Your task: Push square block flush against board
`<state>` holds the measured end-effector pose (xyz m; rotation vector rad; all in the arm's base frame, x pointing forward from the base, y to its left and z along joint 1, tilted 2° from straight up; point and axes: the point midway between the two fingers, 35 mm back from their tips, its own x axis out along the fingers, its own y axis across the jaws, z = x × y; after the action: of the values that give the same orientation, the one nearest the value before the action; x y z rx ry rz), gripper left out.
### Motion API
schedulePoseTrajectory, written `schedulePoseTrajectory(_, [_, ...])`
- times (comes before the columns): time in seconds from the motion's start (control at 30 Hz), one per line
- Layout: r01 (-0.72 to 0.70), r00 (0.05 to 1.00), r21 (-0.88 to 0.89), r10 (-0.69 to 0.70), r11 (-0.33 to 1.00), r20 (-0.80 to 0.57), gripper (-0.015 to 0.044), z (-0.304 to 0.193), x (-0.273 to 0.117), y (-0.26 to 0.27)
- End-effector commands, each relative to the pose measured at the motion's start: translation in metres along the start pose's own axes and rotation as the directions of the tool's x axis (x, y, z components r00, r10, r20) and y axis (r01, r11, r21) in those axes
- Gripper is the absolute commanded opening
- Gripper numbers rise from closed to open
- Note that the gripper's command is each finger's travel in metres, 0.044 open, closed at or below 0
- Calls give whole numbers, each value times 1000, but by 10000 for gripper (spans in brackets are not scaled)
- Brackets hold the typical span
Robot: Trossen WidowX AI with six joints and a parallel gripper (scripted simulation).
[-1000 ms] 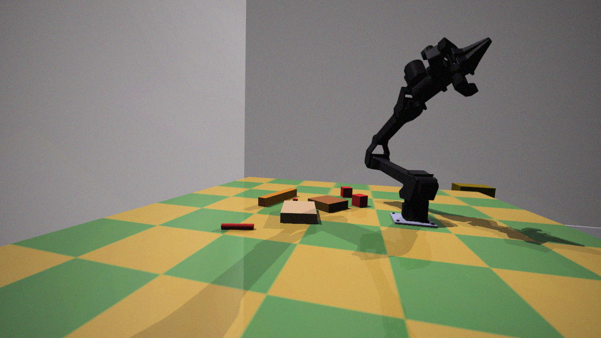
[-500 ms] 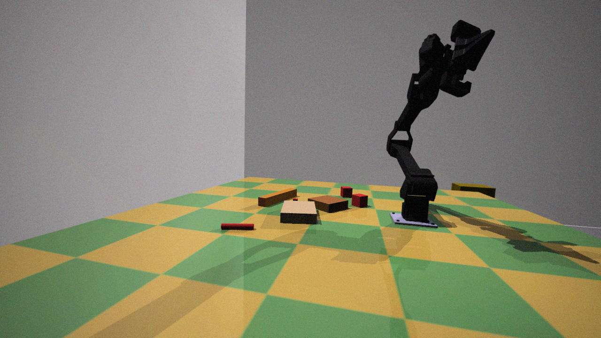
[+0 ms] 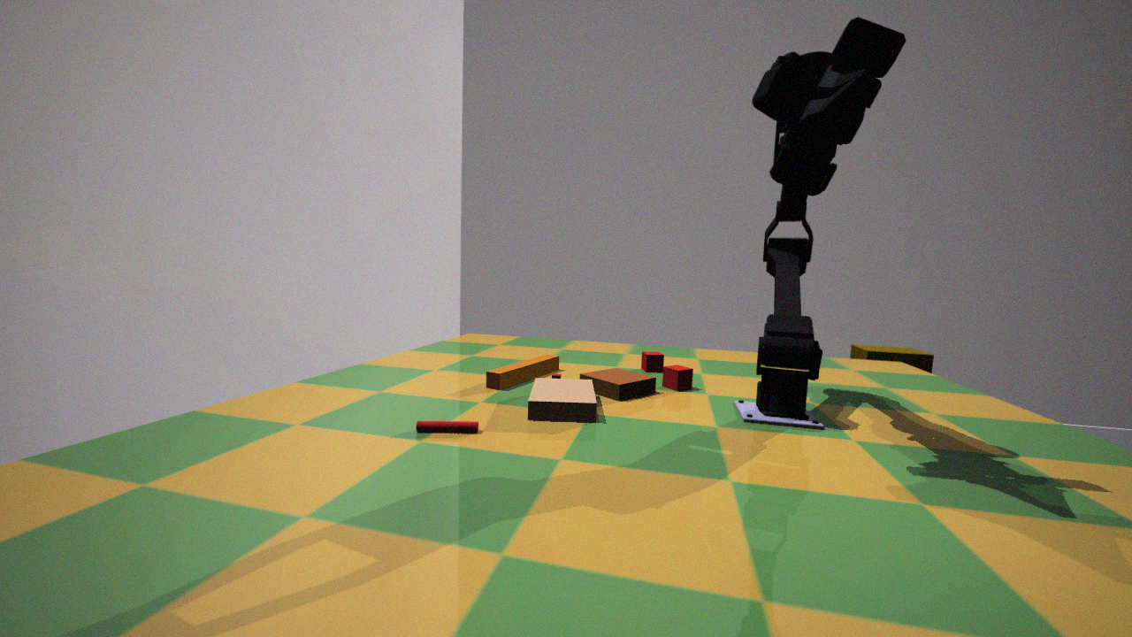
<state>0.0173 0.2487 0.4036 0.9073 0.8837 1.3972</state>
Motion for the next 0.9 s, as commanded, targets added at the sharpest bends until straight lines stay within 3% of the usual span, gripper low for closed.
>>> schedulePoseTrajectory(0.0, [119, 992, -38, -117, 992, 57, 0, 20, 12, -23])
schedulePoseTrajectory(0.4, [484, 864, -74, -462, 872, 202, 0, 90, 24, -105])
schedulePoseTrajectory(0.87, [824, 550, 0, -799, 567, 243, 0, 172, -23, -215])
